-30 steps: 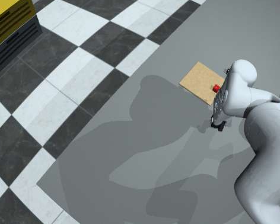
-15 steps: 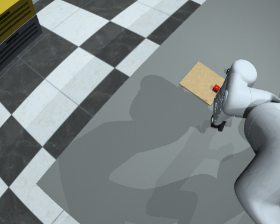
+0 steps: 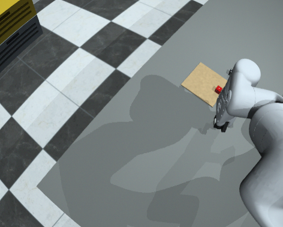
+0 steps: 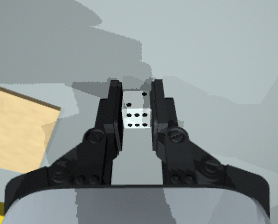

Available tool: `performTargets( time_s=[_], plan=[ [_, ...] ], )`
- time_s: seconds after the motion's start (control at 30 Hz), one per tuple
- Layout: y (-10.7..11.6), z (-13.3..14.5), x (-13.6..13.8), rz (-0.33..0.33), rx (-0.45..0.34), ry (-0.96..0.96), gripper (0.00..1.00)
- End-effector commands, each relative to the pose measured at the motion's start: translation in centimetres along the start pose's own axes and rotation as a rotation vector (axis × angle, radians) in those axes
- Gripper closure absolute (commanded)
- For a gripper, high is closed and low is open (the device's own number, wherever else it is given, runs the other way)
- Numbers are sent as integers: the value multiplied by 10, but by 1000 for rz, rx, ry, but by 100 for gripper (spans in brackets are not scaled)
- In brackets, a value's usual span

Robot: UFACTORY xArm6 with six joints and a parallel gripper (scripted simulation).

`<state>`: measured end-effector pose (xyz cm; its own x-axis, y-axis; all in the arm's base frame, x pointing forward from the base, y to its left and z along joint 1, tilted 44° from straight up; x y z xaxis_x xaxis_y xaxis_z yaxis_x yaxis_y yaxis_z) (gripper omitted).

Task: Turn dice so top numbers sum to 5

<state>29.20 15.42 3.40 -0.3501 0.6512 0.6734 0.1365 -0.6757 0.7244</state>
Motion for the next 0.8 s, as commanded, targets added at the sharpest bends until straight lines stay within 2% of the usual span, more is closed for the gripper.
performTargets(
  time_s=[0.0,0.3,0.4,0.77],
  plan=[
    [12,1,0,-1,-2,1,85],
    [76,1,0,-1,-2,1,85],
    [90,1,0,-1,-2,1,85],
    [94,1,0,-1,-2,1,85]
  ],
)
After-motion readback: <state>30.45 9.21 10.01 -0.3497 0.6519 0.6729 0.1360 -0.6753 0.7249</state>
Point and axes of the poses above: the point where the finger pads meet when closed, its own y axis back along the fingers, its own x axis across the jaws, z = x × y, the point moved 2 cm from there along y, back along the fingers, and after that the axes turned 15 degrees about -y, right-handed, at the moved point
